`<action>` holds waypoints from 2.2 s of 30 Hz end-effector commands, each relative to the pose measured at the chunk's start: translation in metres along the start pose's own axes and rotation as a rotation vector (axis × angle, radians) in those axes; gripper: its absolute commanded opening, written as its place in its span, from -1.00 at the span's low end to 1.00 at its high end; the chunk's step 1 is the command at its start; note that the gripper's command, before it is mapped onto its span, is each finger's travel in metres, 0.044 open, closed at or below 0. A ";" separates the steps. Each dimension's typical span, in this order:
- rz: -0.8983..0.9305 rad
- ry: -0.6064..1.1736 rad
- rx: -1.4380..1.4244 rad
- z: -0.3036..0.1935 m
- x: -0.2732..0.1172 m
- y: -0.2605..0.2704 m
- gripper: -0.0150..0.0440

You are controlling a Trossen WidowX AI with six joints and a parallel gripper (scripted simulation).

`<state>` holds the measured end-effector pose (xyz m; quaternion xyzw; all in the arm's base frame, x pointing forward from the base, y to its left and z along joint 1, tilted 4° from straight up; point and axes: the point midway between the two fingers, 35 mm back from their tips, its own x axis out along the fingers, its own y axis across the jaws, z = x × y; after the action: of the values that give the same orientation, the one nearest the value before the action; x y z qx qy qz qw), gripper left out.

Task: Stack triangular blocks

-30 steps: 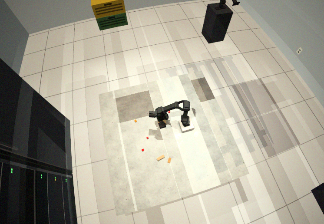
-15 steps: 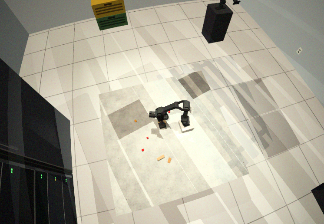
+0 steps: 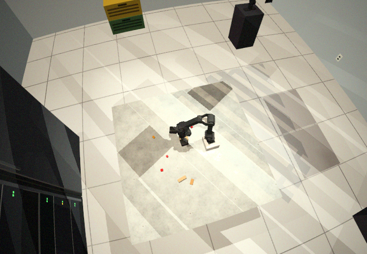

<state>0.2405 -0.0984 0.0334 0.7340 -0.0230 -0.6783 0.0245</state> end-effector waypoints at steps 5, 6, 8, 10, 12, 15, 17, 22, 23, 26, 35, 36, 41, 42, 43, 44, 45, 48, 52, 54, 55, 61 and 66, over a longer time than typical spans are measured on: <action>0.000 0.001 -0.006 0.002 0.005 0.000 -0.49; 0.001 0.001 -0.006 0.002 0.005 0.000 -0.49; 0.001 0.001 -0.006 0.003 0.006 0.000 -0.49; 0.001 0.001 -0.006 0.004 0.007 -0.001 -0.49; 0.001 0.000 -0.006 0.004 0.009 -0.001 -0.49; 0.001 0.000 -0.006 0.004 0.009 -0.001 -0.49; 0.001 0.000 -0.006 0.004 0.009 -0.001 -0.49; 0.002 0.001 -0.006 0.004 0.009 -0.001 -0.49; 0.002 0.000 -0.007 0.004 0.010 -0.001 -0.49; 0.002 0.000 -0.007 0.005 0.010 -0.001 -0.49; 0.002 0.000 -0.007 0.005 0.010 -0.001 -0.49; 0.002 0.000 -0.007 0.005 0.010 -0.001 -0.49; 0.002 -0.001 -0.007 0.005 0.011 -0.001 -0.49; 0.003 -0.001 -0.007 0.005 0.011 -0.001 -0.49; 0.003 -0.001 -0.007 0.005 0.012 -0.001 -0.49; 0.003 -0.001 -0.008 0.005 0.012 -0.001 -0.49; 0.003 -0.001 -0.008 0.005 0.012 -0.001 -0.49; 0.000 -0.001 -0.002 0.005 0.011 -0.001 -0.49; 0.003 -0.001 -0.007 0.005 0.011 -0.001 -0.49; 0.005 -0.001 -0.008 0.005 0.011 -0.001 -0.49; 0.005 -0.001 -0.008 0.005 0.011 -0.001 -0.49; 0.006 -0.002 -0.007 0.005 0.011 -0.001 -0.49; 0.007 -0.003 -0.005 0.005 0.011 -0.001 -0.49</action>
<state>0.2360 -0.0976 0.0213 0.7330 -0.0218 -0.6793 0.0266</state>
